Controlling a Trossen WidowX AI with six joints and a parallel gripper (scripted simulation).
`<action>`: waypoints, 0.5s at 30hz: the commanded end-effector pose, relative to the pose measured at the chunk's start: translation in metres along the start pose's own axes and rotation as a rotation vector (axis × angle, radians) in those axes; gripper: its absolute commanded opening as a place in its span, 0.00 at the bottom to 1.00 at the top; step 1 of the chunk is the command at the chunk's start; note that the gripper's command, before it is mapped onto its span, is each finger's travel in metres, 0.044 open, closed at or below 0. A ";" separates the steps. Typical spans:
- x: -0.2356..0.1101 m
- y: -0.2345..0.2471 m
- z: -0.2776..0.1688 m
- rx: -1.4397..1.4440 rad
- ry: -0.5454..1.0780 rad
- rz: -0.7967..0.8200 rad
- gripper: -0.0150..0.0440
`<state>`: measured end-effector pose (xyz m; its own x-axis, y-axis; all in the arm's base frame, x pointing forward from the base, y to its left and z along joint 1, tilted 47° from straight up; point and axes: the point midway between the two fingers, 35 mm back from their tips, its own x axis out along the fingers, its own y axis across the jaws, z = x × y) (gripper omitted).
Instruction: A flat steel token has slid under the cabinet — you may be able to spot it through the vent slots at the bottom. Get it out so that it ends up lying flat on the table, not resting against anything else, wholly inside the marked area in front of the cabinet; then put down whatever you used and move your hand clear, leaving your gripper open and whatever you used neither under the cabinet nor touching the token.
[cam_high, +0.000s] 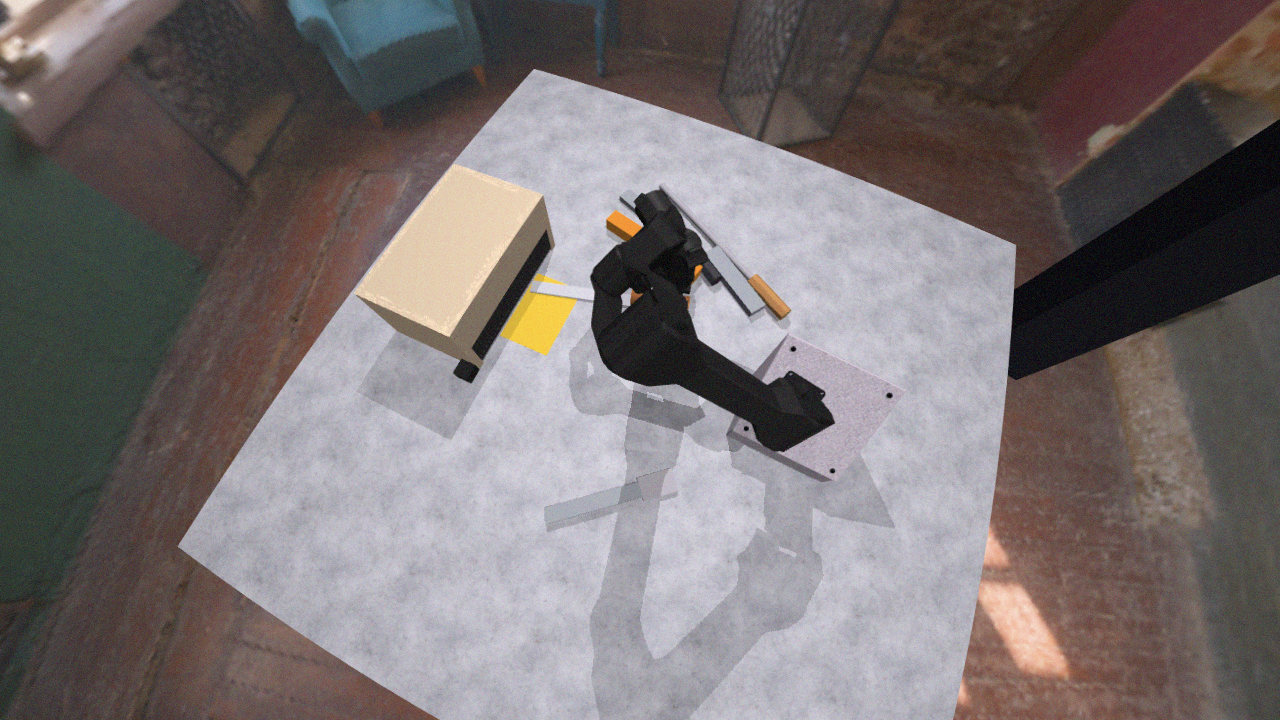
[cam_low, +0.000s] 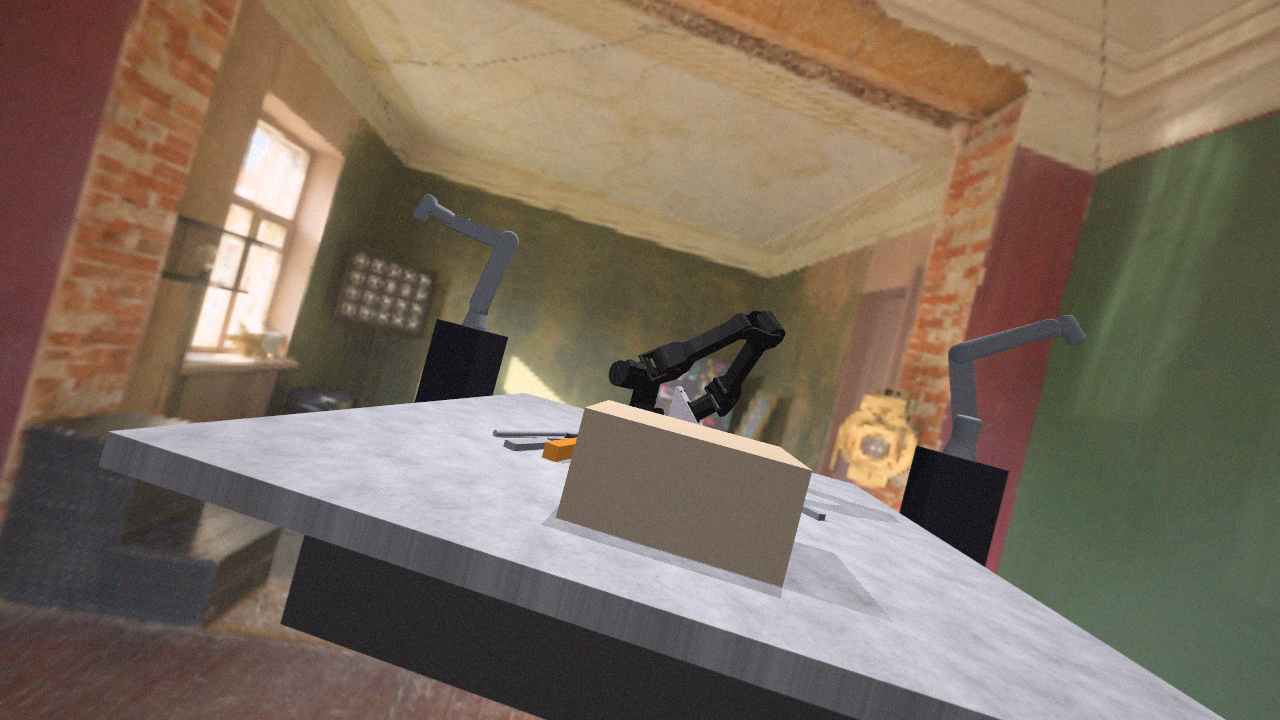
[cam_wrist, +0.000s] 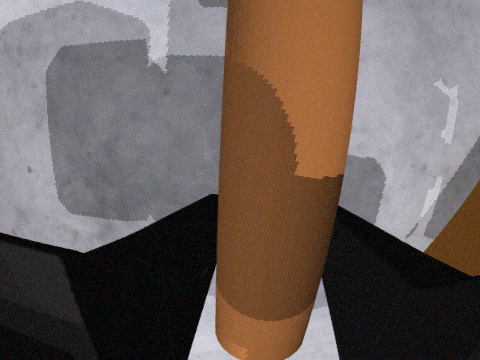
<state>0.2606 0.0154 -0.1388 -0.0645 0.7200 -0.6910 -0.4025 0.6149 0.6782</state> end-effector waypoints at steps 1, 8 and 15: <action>0.001 0.000 -0.012 0.006 0.006 0.004 0.25; 0.000 -0.001 -0.014 0.004 0.003 0.002 0.25; -0.002 -0.002 -0.017 0.009 0.005 0.003 0.25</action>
<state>0.2488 0.0098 -0.1423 -0.0670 0.7202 -0.6905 -0.3986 0.6151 0.6802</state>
